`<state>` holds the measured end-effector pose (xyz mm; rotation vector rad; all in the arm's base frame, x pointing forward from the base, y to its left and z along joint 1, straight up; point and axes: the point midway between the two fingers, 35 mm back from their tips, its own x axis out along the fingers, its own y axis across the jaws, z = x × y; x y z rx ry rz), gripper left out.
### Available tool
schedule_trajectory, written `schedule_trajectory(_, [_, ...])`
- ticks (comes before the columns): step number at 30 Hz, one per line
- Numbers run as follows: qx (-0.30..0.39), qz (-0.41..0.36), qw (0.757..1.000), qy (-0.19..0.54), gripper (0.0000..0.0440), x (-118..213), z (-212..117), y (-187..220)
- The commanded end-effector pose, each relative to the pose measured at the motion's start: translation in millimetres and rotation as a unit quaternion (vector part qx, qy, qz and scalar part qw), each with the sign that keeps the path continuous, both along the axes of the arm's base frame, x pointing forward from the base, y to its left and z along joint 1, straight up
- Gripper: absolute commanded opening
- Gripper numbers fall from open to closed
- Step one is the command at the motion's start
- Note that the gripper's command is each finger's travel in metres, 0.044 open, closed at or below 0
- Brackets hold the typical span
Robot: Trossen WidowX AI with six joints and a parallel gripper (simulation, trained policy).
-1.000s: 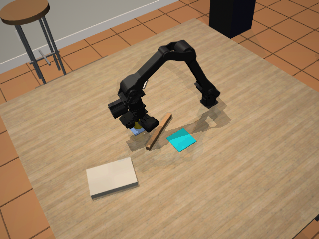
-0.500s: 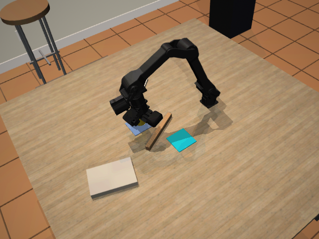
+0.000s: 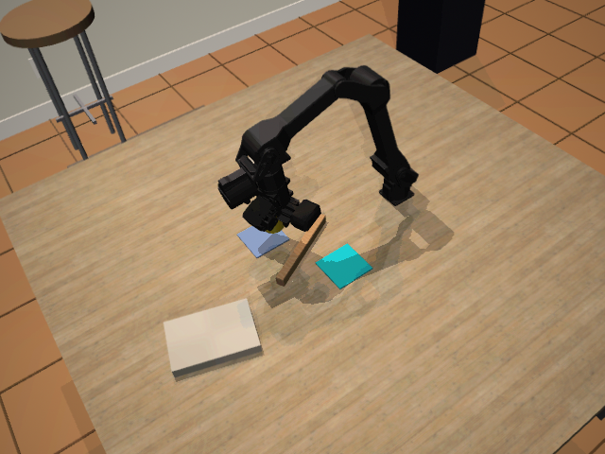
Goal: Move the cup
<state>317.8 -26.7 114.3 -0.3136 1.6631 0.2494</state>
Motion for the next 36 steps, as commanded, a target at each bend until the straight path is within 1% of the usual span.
schedule_trajectory(1, [0.003, 0.012, 1.0, -0.007, 0.0, 0, 7, 11])
schedule_trajectory(20, [0.006, 0.065, 0.997, -0.044, 0.0, -3, 20, 74])
schedule_trajectory(36, [0.011, 0.086, 0.994, -0.072, 0.0, -21, 21, 127])
